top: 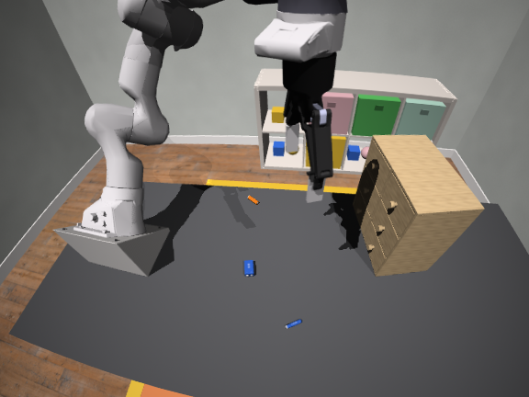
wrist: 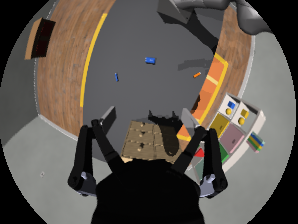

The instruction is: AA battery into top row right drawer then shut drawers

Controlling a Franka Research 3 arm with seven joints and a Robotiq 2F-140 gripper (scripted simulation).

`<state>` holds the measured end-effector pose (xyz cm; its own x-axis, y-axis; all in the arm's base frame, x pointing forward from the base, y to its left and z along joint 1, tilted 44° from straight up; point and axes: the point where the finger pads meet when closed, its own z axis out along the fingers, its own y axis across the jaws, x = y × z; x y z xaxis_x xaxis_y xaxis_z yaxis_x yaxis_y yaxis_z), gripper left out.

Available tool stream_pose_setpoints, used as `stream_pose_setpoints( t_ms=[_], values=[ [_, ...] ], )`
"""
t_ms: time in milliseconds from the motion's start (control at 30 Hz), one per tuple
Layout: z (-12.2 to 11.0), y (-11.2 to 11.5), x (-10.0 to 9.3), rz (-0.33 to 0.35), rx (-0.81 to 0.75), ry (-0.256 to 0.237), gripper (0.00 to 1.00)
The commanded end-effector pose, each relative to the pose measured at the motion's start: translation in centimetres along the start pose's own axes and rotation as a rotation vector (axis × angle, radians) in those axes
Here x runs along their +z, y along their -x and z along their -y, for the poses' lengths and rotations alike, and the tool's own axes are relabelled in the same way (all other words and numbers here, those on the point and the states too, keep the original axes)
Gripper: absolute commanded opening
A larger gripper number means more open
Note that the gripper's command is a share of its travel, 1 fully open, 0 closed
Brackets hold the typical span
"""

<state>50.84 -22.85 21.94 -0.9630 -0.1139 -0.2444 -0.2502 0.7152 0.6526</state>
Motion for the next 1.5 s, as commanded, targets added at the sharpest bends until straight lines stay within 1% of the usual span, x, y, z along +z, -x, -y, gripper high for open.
stream_pose_setpoints(
  t_ms=[0,567,1467],
  values=[
    [-0.26,0.27,-0.15,0.003,0.065,0.001,1.0],
    [-0.28,0.31,-0.2,0.004,0.128,0.0,1.0],
    [-0.3,0.33,-0.23,0.004,0.163,0.0,1.0]
  ],
)
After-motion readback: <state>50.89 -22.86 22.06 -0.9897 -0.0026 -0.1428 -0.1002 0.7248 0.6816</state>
